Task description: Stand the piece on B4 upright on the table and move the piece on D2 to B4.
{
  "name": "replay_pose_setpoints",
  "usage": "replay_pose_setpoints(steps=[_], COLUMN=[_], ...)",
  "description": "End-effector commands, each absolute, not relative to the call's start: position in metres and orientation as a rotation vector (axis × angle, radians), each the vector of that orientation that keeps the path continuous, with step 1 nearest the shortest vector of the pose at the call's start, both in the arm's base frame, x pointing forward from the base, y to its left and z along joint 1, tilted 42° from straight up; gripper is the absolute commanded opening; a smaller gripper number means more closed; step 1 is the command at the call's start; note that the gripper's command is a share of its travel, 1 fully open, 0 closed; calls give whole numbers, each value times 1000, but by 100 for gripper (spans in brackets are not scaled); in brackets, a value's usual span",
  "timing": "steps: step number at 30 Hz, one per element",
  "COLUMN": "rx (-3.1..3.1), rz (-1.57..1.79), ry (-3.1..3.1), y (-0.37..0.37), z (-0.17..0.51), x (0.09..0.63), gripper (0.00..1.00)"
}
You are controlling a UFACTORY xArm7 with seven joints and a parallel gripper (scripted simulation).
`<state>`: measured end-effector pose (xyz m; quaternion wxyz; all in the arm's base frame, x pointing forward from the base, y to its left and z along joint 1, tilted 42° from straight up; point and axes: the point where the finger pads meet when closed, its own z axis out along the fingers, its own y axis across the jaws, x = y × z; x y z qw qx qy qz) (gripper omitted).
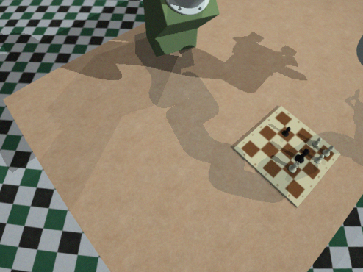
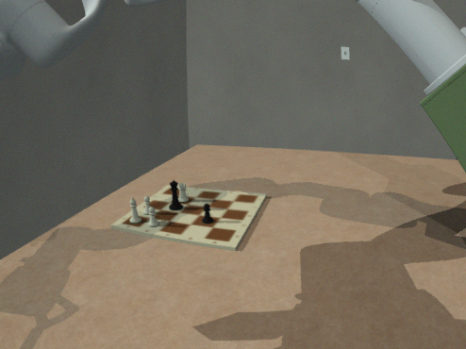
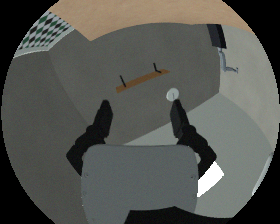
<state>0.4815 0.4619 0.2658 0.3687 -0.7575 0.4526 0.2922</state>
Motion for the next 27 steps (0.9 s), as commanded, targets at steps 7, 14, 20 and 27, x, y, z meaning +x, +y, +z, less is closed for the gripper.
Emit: replay_pose_setpoints(steps=[7,14,20,27], rx=[-2074,-2185,-2294,-2294], rz=[613,507,407,407], ry=[1063,980,894,894], y=[428,396,363,363], z=[262,257,252,252], x=[482,483,484,484], gripper=[100,100,100,100])
